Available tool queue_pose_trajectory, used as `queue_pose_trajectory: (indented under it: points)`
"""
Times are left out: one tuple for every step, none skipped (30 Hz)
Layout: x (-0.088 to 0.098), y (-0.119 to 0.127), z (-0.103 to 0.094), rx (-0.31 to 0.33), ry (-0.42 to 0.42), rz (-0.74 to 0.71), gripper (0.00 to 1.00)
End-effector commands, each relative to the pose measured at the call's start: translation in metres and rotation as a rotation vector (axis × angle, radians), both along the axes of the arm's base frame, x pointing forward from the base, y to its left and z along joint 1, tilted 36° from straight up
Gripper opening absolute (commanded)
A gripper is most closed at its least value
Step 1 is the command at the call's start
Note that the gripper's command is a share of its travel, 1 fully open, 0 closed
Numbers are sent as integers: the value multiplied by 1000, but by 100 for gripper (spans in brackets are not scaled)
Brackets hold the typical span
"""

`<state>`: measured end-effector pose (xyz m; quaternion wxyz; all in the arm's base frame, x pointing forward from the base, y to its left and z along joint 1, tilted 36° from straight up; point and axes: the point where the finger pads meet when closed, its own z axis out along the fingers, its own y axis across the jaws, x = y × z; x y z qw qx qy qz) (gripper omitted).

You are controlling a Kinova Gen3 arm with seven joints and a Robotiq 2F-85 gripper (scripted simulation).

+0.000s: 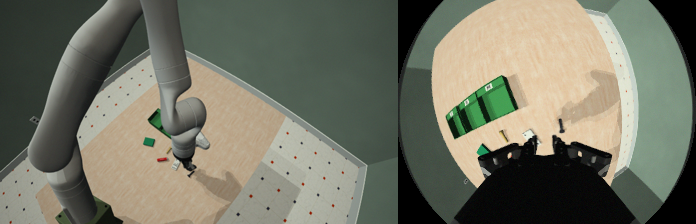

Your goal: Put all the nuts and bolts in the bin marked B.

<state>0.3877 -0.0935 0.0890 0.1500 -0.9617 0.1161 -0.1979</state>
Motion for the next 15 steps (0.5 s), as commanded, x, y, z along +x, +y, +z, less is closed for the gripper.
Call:
queue_pose_trajectory:
  points:
    - [-16, -43, -16, -47, -130, 76, 30]
    - [-19, -50, -19, -46, -135, 77, 30]
    - [-22, -57, -22, -46, -141, 78, 30]
    - [-24, -62, -24, -47, -146, 80, 30]
    - [-24, -62, -24, -48, -152, 83, 30]
    - [-24, -62, -24, -50, -157, 86, 30]
    - [-24, -62, -24, -53, -164, 90, 30]
    - [-24, -61, -24, -57, -171, 95, 30]
    - [-23, -60, -23, -62, -179, 103, 30]
    - [-23, -60, -23, -62, -179, 103, 30]
    - [-23, -60, -23, -62, -179, 103, 30]
    - [-22, -59, -22, -67, -185, 109, 30]
    - [-22, -58, -21, -67, -185, 109, 30]
    - [-21, -56, -20, -67, -185, 109, 30]
    - [-20, -55, -20, -67, -185, 109, 30]
